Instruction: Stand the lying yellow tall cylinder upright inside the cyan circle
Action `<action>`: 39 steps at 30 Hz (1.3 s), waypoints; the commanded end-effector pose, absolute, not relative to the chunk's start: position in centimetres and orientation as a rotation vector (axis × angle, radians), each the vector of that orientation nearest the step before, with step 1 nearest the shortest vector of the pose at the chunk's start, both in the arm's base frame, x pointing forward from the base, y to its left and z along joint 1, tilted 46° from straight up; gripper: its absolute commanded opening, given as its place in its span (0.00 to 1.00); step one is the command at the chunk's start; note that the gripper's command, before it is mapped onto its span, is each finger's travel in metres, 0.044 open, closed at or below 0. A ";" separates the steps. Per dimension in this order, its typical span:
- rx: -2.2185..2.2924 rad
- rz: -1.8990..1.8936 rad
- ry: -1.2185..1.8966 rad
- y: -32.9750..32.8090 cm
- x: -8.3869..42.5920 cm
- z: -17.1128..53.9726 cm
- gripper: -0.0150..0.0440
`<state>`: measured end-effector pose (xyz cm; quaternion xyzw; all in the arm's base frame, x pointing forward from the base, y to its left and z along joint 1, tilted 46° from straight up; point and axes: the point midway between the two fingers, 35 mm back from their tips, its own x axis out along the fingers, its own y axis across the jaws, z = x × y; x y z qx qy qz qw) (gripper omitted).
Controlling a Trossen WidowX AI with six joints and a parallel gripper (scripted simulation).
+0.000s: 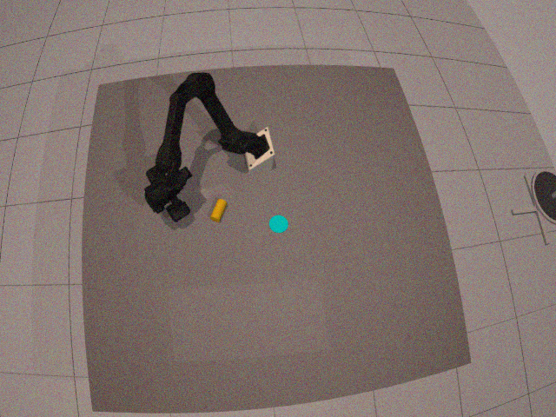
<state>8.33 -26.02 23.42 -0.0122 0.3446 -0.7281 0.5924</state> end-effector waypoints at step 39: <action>-0.125 -1.090 1.240 -16.2 17.7 11.4 0.78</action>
